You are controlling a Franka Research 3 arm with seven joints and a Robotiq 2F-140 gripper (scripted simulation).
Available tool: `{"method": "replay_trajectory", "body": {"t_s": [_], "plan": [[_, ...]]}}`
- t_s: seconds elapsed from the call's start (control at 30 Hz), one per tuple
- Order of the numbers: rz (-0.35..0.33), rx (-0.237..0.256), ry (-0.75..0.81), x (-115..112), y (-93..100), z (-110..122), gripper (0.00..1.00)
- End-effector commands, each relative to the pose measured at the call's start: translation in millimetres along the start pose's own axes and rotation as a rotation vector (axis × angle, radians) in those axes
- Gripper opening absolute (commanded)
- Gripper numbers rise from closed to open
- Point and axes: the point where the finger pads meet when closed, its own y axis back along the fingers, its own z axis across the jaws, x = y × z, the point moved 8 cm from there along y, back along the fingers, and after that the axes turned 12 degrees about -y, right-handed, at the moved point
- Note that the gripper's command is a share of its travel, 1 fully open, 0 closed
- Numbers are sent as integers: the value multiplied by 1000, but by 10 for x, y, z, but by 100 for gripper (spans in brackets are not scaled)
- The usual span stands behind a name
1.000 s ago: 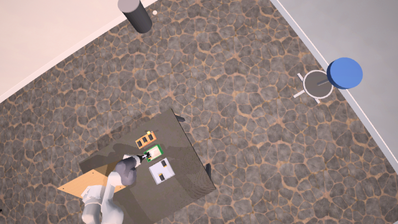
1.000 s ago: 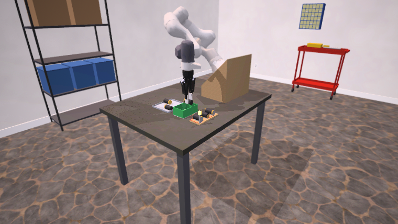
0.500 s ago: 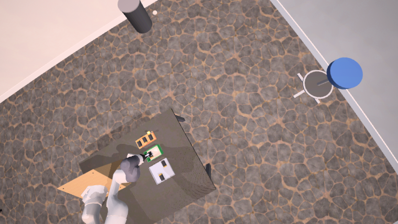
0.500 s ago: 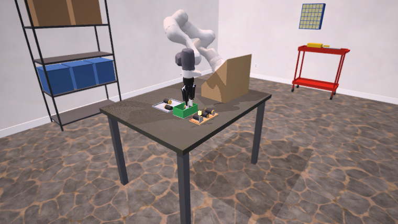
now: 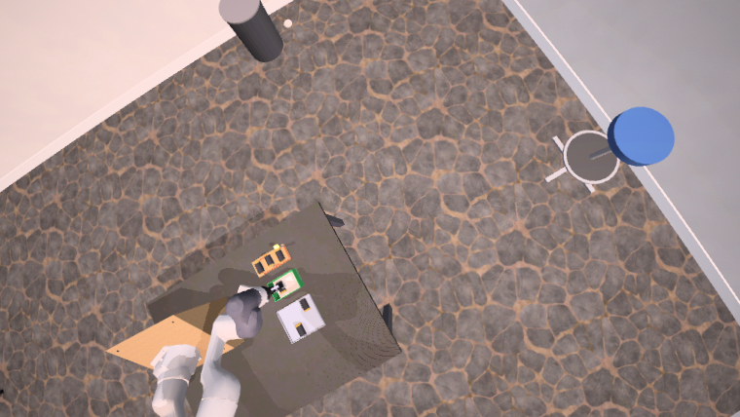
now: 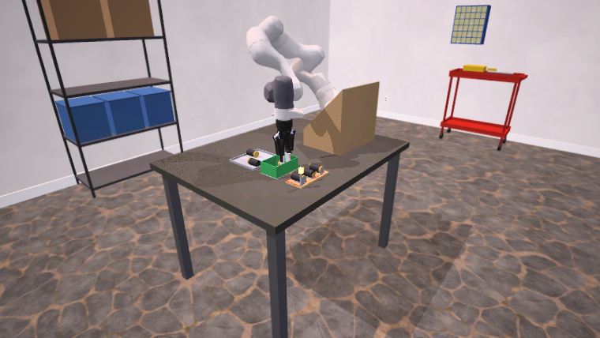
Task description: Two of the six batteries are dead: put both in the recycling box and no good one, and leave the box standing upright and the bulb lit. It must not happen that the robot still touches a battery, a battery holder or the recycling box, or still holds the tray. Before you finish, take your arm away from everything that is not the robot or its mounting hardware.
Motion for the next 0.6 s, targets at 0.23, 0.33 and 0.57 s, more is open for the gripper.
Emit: {"method": "replay_trajectory", "body": {"t_s": [0.23, 0.33, 0.57], "plan": [[3, -4, -5, 6, -5, 15, 29], [3, -4, -5, 6, -5, 15, 29], [3, -4, -5, 6, -5, 15, 29]]}}
